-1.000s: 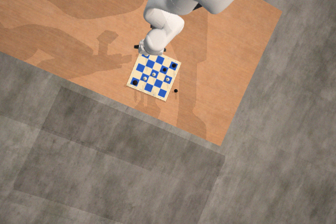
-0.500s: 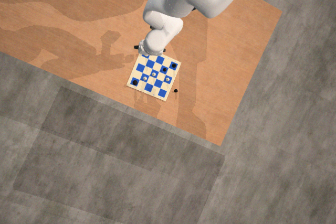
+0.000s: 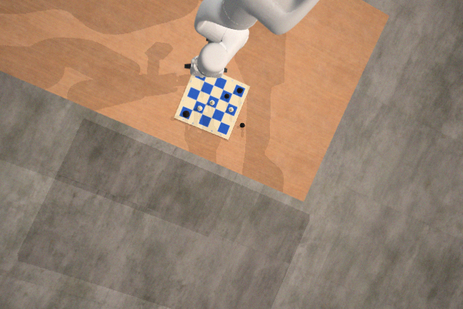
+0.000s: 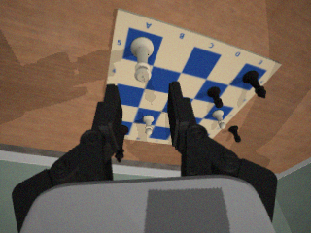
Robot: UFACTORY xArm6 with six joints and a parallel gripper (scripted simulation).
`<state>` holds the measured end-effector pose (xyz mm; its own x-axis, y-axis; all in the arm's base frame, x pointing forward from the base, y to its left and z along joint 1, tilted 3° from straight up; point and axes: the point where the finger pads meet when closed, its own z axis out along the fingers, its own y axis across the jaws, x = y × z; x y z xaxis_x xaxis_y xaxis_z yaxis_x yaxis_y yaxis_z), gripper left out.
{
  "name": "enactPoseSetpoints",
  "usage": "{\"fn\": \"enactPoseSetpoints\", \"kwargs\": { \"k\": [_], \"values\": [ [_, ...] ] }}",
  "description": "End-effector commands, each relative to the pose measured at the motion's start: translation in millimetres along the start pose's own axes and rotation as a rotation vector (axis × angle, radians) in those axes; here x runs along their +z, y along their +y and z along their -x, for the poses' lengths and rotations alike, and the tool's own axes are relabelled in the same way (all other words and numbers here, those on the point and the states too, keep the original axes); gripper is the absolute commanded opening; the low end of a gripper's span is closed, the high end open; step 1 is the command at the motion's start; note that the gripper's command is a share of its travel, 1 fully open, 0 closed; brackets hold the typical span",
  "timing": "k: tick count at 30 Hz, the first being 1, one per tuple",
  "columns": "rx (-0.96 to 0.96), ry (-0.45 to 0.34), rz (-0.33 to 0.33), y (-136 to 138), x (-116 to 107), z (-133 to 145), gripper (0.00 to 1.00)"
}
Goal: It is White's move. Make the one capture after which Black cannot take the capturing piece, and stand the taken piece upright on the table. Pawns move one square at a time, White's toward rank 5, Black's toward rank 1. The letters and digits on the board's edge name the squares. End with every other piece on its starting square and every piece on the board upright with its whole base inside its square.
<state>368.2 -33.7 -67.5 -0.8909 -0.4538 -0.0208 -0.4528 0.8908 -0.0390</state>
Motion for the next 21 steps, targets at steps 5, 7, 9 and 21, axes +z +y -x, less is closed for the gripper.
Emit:
{"fn": "enactPoseSetpoints", "kwargs": {
  "k": [5,7,9,21],
  "values": [
    [0.0,-0.003,-0.003,-0.9,8.4,1.4,0.42],
    [0.0,-0.003,-0.003,-0.9,9.3,1.4,0.42],
    [0.0,-0.003,-0.003,-0.9,10.0,1.4,0.42],
    [0.0,-0.003,-0.003,-0.8,14.2,1.4,0.42]
  ]
}}
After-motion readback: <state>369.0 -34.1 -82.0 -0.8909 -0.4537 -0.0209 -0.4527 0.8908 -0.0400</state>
